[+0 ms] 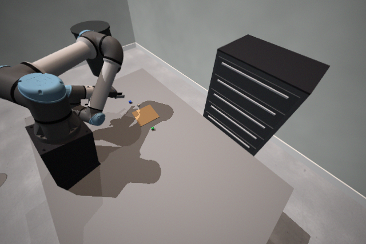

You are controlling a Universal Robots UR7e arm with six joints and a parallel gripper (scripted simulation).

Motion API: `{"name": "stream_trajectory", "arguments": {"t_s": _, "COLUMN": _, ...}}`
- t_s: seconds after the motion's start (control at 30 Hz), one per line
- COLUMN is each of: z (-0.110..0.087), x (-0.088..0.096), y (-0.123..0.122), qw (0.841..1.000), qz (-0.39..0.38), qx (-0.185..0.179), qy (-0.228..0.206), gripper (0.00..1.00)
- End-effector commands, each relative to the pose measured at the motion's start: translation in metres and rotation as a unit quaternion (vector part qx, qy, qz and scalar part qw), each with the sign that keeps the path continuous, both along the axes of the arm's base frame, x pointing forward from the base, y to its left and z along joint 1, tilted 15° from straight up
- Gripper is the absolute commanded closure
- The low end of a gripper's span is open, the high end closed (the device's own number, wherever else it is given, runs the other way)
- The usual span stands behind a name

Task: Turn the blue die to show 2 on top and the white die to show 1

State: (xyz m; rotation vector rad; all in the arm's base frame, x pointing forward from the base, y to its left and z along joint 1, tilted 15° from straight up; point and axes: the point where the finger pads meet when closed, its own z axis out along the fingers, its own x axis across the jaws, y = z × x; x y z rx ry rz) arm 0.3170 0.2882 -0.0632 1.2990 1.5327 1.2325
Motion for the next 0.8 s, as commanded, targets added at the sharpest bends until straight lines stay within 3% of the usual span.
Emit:
{"name": "stream_trajectory", "arguments": {"t_s": 0.0, "z": 0.002, "x": 0.002, "y": 0.001, "qw": 1.0, "qz": 0.001, "qx": -0.003, "qy": 0.014, "gripper": 0.36}}
{"name": "stream_trajectory", "arguments": {"t_s": 0.43, "z": 0.009, "x": 0.008, "y": 0.001, "qw": 0.996, "qz": 0.003, "qx": -0.017, "qy": 0.087, "gripper": 0.36}}
{"name": "stream_trajectory", "arguments": {"t_s": 0.77, "z": 0.017, "x": 0.015, "y": 0.001, "qw": 0.984, "qz": 0.006, "qx": -0.033, "qy": 0.174, "gripper": 0.36}}
